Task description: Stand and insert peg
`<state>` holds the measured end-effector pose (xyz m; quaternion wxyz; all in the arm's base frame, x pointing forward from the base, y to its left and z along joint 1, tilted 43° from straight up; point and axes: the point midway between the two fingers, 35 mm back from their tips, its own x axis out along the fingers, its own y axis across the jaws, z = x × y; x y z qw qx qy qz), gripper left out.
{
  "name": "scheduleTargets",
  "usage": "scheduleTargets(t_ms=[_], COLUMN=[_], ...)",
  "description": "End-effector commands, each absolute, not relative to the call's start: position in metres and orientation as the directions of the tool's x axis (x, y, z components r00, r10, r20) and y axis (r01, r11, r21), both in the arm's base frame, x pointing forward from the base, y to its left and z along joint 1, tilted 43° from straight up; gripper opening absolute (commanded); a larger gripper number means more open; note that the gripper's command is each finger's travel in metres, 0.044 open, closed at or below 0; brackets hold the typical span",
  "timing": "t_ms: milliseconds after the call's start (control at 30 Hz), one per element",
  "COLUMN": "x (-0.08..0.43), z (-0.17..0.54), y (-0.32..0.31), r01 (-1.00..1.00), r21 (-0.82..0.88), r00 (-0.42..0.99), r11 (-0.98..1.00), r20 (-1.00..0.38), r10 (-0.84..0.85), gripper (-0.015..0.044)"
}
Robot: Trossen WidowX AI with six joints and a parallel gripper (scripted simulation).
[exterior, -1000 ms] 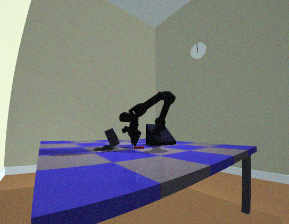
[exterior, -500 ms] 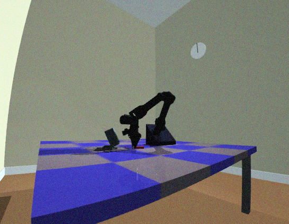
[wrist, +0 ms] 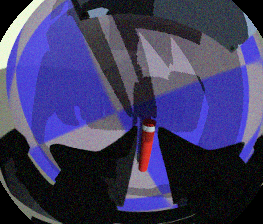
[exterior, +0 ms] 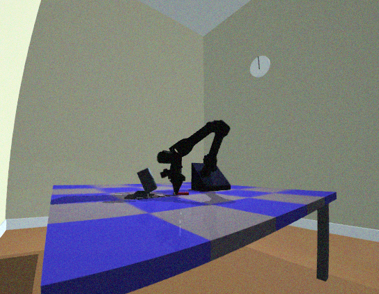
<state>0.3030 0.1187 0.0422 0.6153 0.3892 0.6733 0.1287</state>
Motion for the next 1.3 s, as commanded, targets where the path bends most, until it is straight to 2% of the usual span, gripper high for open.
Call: scheduleTargets(t_ms=[0,300,567,1267], x=[0.303,0.303,0.302,0.294], z=[0.041,0.041,0.043,0.054], y=[0.119,0.119,0.118,0.112], r01=[0.37,0.37,0.368,0.367], r21=[0.651,0.651,0.652,0.652], r00=[0.06,0.06,0.074,0.249], r11=[0.663,0.663,0.663,0.664], r20=[-0.728,-0.728,-0.732,-0.756], r10=[0.682,0.682,0.678,0.605], gripper=[0.011,0.005,0.0049,0.0049])
